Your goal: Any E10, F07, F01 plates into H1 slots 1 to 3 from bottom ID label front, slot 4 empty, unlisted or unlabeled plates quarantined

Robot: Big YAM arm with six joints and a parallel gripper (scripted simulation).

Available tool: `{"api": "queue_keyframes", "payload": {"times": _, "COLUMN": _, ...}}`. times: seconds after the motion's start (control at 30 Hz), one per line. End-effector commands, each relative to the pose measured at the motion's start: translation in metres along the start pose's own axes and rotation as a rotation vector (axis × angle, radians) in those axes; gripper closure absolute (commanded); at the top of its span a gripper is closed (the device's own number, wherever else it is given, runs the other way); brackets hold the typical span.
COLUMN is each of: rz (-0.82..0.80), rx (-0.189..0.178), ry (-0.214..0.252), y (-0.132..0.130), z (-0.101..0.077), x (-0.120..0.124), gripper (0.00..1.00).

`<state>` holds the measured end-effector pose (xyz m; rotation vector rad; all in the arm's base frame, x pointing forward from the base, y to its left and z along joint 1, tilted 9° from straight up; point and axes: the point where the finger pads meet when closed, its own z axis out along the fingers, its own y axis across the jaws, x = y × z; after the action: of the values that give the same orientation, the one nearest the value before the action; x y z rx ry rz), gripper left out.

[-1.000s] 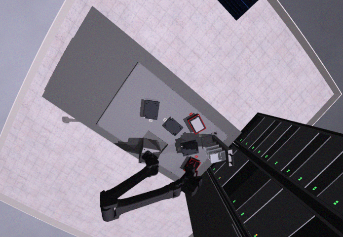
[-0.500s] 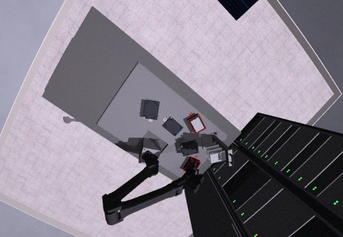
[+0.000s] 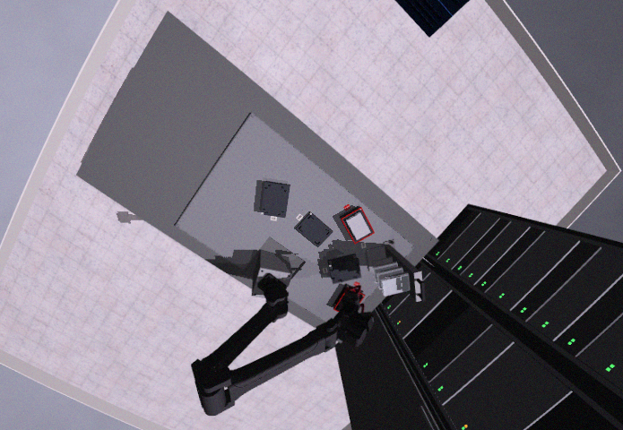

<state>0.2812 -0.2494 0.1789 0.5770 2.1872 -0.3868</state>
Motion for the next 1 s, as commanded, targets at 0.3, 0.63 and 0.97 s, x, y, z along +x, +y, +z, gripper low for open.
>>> {"api": "queue_keyframes", "payload": {"times": 0.3, "rz": -0.007, "rx": 0.017, "ry": -0.101, "y": -0.008, "z": 0.009, "x": -0.059, "gripper": 0.0}}
{"api": "queue_keyframes", "payload": {"times": 0.63, "rz": -0.007, "rx": 0.015, "ry": -0.1, "y": -0.007, "z": 0.023, "x": -0.063, "gripper": 0.0}}
{"api": "queue_keyframes", "payload": {"times": 0.97, "rz": -0.01, "rx": 0.012, "ry": -0.1, "y": -0.005, "z": 0.04, "x": -0.066, "gripper": 0.0}}
